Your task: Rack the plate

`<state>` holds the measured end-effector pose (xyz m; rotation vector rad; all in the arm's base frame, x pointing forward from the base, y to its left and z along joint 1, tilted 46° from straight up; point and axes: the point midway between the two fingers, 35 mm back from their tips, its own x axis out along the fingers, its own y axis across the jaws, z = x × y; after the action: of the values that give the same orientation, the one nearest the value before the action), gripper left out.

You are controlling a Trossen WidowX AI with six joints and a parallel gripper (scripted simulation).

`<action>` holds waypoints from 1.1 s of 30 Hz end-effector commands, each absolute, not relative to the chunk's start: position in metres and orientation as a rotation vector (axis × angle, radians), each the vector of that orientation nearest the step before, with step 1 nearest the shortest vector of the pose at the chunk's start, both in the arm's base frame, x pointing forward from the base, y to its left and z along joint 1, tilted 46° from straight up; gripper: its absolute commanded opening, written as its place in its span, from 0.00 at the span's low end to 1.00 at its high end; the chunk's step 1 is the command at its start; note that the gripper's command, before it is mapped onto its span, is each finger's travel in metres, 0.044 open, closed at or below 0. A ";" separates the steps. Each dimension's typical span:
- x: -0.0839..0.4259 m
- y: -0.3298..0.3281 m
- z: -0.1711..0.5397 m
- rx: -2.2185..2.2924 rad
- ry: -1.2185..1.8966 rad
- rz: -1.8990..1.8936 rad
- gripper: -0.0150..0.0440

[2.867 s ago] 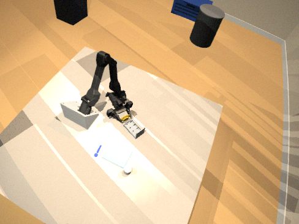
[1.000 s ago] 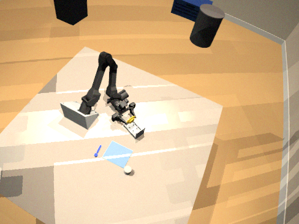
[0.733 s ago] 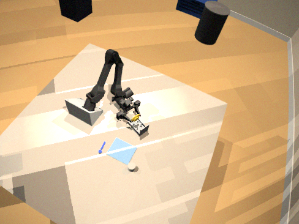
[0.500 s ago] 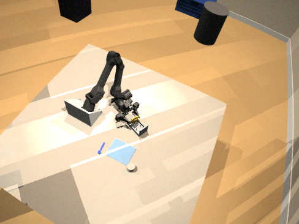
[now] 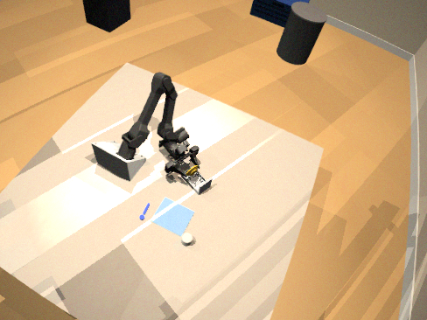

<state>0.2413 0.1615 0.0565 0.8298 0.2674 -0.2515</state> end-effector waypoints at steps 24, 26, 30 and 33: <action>0.253 0.117 0.108 0.826 0.273 -0.262 0.93; 0.255 0.105 0.121 0.823 0.268 -0.260 0.93; 0.256 0.084 0.143 0.813 0.253 -0.253 0.93; 0.256 0.083 0.143 0.807 0.255 -0.254 0.93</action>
<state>0.2564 0.0867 0.1408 0.8239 0.2454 -0.2591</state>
